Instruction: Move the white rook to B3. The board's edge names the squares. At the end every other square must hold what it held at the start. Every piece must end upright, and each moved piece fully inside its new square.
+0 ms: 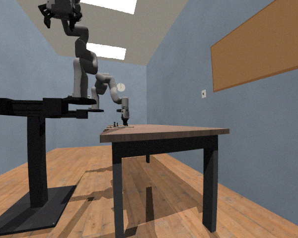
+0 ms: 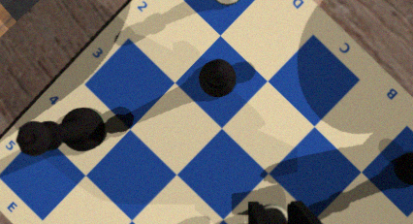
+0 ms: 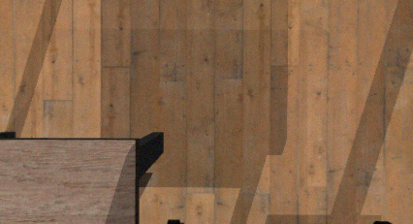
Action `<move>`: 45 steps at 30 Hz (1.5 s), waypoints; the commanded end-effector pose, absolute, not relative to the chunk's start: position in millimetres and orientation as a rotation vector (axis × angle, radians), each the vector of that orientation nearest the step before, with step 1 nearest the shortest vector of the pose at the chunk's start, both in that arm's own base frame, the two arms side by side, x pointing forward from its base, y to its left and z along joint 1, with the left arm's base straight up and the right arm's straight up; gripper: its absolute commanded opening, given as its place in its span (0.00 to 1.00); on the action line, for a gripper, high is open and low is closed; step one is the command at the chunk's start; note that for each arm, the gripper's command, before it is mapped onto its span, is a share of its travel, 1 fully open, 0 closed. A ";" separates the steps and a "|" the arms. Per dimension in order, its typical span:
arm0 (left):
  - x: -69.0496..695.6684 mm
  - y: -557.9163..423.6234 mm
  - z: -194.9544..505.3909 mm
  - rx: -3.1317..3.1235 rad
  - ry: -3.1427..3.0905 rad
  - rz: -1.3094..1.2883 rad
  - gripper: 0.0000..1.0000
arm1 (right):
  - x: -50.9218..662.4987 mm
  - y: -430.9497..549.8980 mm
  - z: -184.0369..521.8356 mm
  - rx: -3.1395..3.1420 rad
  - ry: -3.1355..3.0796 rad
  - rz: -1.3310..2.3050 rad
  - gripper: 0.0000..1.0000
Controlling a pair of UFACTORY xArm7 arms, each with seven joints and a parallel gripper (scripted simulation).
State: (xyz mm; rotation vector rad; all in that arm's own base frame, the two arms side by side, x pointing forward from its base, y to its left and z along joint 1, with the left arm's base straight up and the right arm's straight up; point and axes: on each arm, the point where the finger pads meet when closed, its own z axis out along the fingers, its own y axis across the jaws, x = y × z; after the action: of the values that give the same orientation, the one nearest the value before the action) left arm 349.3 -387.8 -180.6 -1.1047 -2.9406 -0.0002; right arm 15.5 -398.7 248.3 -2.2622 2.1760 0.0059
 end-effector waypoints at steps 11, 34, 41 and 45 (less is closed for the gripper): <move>350.9 -389.5 -181.0 -1.106 -2.945 0.003 0.00 | 15.7 -399.8 250.0 -2.264 2.178 0.000 1.00; 350.9 -389.5 -182.6 -1.106 -2.945 0.003 0.00 | 15.7 -399.8 250.0 -2.264 2.178 0.000 1.00; 350.9 -389.5 -182.6 -1.106 -2.945 0.003 0.00 | 15.7 -399.8 250.0 -2.264 2.178 0.000 1.00; 350.9 -389.5 -182.6 -1.106 -2.945 0.003 0.00 | 15.7 -399.8 250.0 -2.264 2.178 0.000 1.00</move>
State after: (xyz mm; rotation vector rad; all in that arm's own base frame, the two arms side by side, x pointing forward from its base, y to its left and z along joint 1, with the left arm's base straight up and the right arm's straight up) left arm 349.3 -387.8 -184.6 -1.1047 -2.9406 -0.0002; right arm 15.5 -398.7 248.3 -2.2622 2.1760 0.0059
